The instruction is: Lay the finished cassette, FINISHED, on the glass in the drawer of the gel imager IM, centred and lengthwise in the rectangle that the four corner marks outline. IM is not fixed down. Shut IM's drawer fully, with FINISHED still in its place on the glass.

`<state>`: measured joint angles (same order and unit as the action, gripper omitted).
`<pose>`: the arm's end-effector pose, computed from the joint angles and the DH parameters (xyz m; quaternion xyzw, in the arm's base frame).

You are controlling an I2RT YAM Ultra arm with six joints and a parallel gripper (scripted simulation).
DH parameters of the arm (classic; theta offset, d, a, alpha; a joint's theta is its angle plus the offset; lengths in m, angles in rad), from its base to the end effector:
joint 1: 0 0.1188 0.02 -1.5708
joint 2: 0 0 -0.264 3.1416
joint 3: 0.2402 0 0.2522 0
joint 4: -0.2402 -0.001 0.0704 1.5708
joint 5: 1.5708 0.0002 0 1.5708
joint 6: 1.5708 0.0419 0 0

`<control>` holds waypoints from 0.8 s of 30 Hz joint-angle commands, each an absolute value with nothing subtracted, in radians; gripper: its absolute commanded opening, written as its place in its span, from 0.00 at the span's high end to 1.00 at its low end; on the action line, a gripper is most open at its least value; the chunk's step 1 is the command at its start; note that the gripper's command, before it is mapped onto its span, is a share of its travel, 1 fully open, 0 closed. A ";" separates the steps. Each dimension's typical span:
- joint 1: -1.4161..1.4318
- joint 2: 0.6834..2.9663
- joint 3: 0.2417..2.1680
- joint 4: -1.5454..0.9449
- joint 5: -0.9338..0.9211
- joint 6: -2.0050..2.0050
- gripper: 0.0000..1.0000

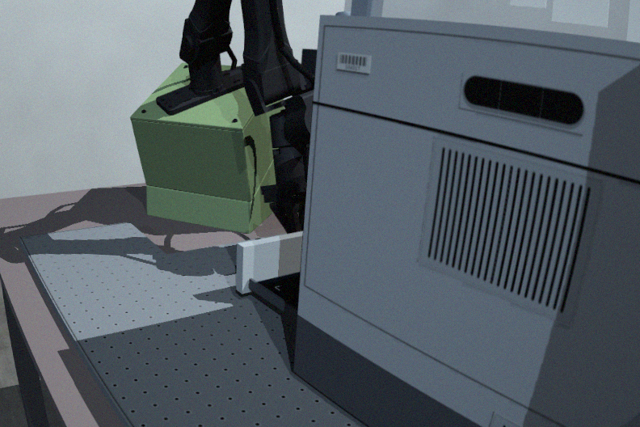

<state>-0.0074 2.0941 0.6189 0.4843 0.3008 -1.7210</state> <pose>0.2953 -0.0136 0.0169 -0.6880 0.6528 -0.3082 0.0743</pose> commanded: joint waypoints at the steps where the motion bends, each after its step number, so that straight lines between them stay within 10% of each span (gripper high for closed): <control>1: 0.003 2.065 0.628 0.439 0.301 -1.706 1.00; 24: 0.001 2.066 0.591 0.448 0.299 -1.707 1.00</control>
<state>-0.0071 2.0933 0.6189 0.4805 0.3016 -1.7191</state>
